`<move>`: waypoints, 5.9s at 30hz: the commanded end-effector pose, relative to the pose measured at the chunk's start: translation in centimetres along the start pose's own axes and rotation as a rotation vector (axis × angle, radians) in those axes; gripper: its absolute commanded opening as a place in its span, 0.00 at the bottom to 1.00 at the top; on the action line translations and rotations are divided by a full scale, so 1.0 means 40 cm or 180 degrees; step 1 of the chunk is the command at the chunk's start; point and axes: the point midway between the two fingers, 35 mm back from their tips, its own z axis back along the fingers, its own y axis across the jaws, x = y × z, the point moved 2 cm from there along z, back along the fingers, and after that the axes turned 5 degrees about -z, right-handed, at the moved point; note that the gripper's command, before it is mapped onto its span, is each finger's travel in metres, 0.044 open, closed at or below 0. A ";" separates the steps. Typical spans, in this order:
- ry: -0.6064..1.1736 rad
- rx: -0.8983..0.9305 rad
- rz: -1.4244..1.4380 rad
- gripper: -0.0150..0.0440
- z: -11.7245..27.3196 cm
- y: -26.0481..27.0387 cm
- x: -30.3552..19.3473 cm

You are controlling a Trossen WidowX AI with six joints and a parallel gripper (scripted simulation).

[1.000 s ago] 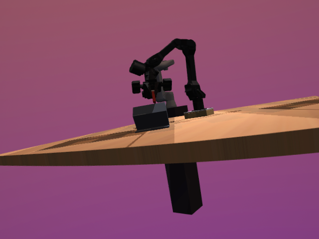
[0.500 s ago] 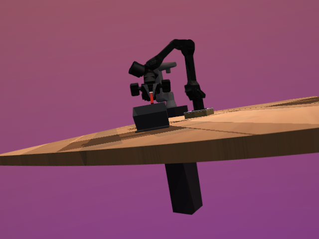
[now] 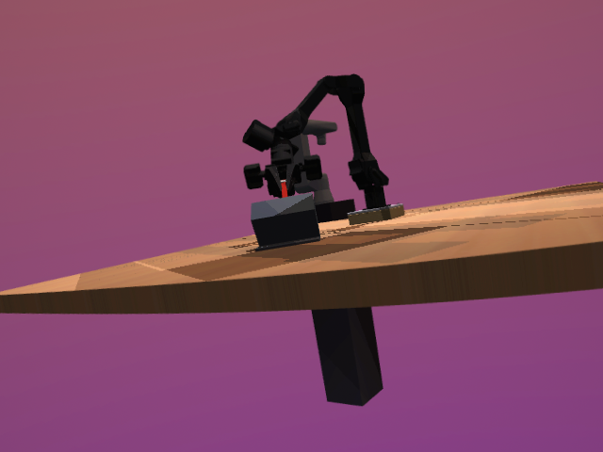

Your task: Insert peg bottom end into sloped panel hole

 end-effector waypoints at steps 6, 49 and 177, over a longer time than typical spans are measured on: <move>0.0014 0.0017 -0.0103 0.25 -0.027 0.001 0.010; 0.0060 0.0021 -0.0123 0.25 -0.085 0.002 0.009; 0.0032 0.0021 -0.0128 1.00 -0.007 0.020 0.016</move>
